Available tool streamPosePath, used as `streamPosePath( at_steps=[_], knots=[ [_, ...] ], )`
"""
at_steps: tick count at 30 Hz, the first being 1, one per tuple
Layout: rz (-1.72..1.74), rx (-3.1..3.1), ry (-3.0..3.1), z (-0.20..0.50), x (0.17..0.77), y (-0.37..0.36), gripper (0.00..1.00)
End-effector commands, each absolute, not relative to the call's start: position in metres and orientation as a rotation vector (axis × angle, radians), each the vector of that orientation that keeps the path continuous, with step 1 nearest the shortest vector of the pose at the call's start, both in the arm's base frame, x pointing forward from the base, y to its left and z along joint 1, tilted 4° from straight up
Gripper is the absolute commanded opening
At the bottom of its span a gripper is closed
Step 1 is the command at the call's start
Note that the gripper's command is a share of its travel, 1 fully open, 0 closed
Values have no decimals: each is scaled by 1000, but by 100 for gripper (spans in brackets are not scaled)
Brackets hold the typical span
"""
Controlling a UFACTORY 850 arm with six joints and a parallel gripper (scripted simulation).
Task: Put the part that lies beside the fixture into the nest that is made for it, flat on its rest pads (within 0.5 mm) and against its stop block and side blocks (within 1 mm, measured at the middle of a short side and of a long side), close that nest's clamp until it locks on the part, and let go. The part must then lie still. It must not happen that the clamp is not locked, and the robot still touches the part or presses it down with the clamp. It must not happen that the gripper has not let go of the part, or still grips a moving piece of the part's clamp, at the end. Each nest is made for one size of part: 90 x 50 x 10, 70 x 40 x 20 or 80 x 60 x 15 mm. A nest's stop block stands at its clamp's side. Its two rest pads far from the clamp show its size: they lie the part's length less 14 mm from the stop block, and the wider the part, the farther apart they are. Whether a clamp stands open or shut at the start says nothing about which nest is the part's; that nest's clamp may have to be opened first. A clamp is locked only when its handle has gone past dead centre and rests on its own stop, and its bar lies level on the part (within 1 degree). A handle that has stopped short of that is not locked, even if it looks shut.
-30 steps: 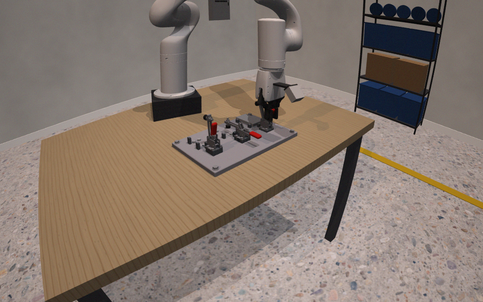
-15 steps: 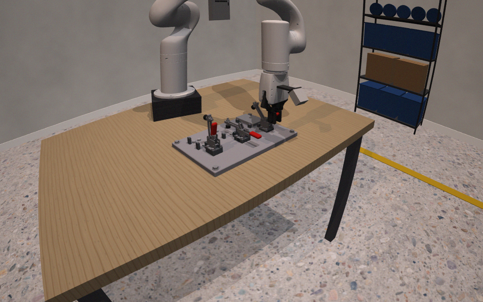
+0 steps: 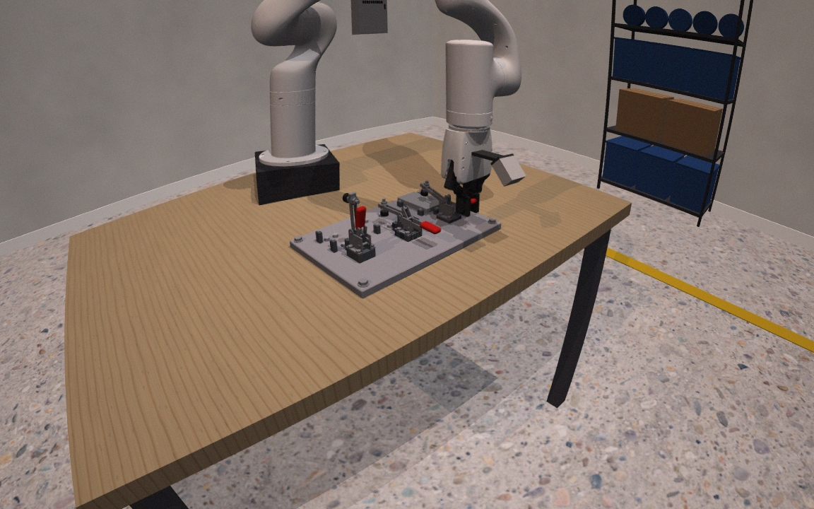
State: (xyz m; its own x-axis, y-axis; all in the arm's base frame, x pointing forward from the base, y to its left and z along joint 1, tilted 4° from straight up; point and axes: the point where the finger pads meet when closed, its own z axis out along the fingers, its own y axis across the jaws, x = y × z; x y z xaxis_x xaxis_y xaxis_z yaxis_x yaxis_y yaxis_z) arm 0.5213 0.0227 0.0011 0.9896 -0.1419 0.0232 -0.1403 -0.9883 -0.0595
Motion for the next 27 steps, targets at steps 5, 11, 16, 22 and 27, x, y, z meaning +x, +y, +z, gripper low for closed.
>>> streamPosePath(
  at_steps=[5, 11, 16, 22, 27],
  knots=[
    [-43, -3076, 218, -5, 527, 23, 0],
    [-43, -3076, 218, -9, 529, 22, 0],
    [-43, -3076, 218, -10, 529, 22, 0],
    [-43, -3076, 218, -12, 530, 22, 0],
    [-43, -3076, 218, -12, 530, 22, 0]
  ],
)
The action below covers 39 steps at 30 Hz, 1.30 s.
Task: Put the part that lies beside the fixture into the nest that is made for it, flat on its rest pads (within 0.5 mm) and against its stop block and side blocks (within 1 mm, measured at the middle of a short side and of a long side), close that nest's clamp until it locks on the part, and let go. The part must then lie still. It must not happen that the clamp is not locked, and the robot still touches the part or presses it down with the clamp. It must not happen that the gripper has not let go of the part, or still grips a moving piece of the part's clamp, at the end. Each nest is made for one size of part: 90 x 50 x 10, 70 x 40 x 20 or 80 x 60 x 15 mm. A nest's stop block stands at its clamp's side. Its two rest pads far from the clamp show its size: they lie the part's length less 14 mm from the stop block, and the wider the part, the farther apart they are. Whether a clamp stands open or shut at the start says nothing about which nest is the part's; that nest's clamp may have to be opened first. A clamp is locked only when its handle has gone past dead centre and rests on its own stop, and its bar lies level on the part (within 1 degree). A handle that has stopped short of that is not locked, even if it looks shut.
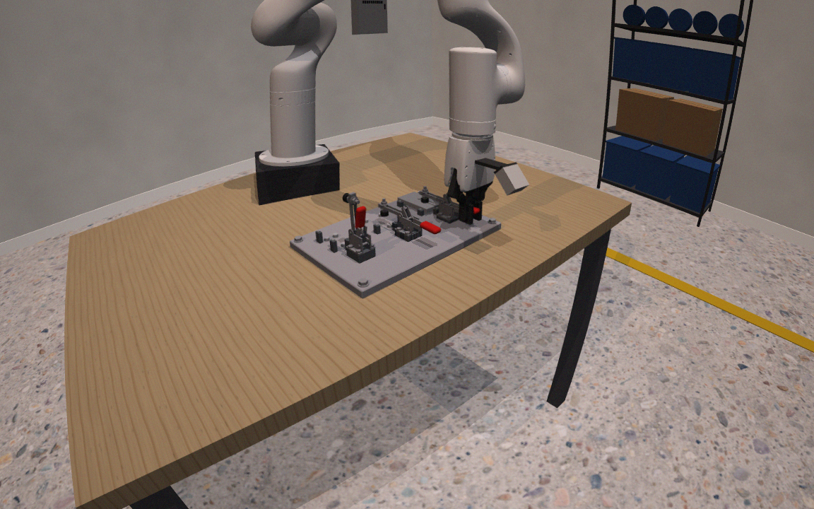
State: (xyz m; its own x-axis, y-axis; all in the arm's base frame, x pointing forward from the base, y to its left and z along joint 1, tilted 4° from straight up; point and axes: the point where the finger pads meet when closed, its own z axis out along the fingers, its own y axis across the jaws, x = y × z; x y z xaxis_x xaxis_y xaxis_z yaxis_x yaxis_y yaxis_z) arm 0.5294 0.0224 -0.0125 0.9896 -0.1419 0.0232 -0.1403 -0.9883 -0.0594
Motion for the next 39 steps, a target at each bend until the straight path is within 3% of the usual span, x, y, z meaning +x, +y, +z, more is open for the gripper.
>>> streamPosePath(
  at_steps=[1, 39],
  knots=[
    [-43, -3076, 218, -12, 530, 22, 0],
    [-43, -3076, 218, -16, 531, 22, 0]
  ],
)
